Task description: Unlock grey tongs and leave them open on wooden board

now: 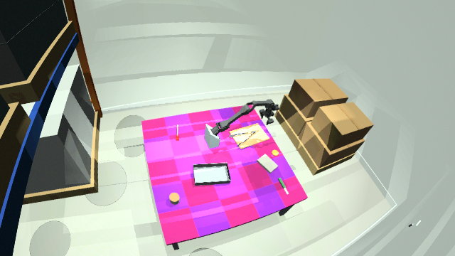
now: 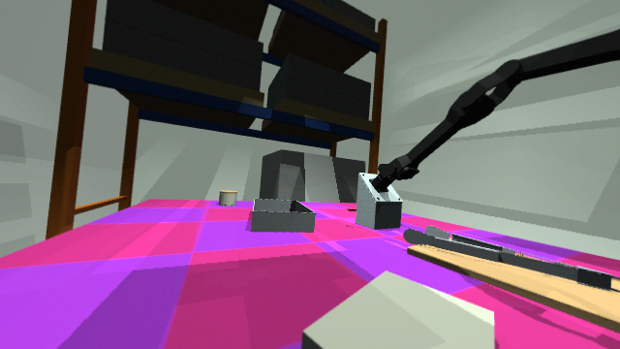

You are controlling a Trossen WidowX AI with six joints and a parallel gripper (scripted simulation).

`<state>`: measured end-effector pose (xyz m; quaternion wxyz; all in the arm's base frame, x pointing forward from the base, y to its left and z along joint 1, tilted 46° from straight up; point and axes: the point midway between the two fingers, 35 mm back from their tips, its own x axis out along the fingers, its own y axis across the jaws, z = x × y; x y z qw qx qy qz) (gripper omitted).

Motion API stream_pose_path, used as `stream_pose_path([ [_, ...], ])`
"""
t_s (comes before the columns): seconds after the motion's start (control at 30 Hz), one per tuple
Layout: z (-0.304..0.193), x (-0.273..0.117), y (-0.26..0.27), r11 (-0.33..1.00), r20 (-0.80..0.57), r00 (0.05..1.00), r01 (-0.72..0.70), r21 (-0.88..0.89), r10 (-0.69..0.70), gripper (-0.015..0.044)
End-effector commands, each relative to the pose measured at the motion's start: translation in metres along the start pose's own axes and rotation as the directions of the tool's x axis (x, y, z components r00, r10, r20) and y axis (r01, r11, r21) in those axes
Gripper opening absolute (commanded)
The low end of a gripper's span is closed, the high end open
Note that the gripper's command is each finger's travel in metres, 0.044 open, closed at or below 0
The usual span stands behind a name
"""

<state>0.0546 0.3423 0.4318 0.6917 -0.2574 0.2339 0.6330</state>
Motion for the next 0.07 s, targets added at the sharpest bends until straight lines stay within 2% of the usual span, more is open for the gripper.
stream_pose_path([
  [0.0,0.0005,-0.0011,-0.0005,1.0,0.002,1.0,0.005,0.004,-0.005,0.044],
  [0.03,0.0005,-0.0011,-0.0005,1.0,0.002,1.0,0.005,0.004,-0.005,0.044],
])
